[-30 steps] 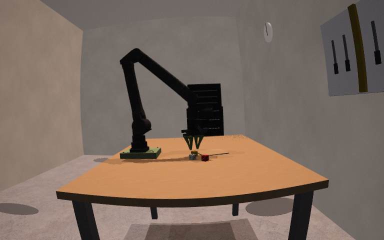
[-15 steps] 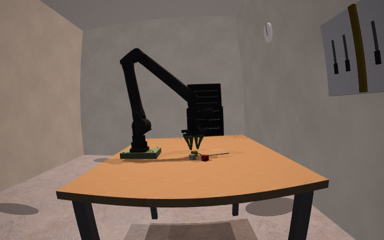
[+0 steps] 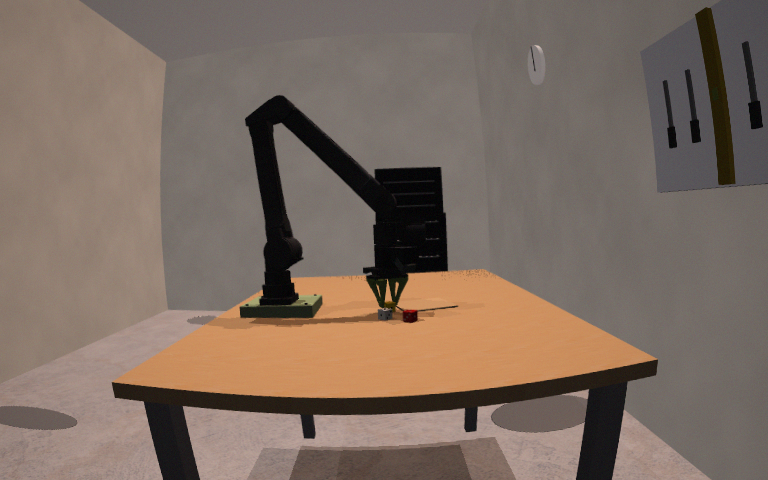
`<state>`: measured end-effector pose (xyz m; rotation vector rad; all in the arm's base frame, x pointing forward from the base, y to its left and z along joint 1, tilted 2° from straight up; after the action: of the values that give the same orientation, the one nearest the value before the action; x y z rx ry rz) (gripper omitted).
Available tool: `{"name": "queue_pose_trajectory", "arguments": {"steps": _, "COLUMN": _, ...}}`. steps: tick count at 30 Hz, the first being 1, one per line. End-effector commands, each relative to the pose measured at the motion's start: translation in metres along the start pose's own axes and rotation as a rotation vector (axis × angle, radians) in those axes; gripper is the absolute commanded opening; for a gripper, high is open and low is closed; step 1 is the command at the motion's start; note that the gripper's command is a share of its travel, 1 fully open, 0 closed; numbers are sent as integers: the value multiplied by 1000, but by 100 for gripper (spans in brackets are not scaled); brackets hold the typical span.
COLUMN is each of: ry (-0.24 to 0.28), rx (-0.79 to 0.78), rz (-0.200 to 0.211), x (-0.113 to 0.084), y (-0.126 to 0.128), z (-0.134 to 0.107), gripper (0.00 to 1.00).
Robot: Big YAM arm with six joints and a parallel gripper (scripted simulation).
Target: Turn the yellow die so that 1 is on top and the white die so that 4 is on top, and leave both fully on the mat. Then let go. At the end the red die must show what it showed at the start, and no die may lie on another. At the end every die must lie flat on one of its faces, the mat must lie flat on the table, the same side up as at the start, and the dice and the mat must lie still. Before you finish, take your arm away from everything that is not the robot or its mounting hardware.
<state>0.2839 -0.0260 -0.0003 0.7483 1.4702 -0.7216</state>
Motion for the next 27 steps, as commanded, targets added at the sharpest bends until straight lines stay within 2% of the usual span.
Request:
{"name": "queue_pose_trajectory", "arguments": {"steps": 1, "ry": -8, "rx": -2, "rz": 7, "x": 6, "y": 6, "z": -1, "gripper": 39}}
{"name": "queue_pose_trajectory", "arguments": {"steps": 11, "ry": -21, "rx": -3, "rz": 22, "x": 8, "y": 10, "z": 2, "gripper": 39}}
{"name": "queue_pose_trajectory", "arguments": {"steps": 27, "ry": -15, "rx": -2, "rz": 15, "x": 10, "y": 8, "z": 1, "gripper": 39}}
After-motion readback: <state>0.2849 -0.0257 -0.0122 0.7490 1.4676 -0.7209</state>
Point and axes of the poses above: the point where the finger pads meet when closed, its own x axis out along the fingers, its own y axis across the jaws, z = x × y, the point moved 1 cm from there along -x, back along the fingers, and after that the axes turned 4 degrees about -x, right-handed, at the moved point
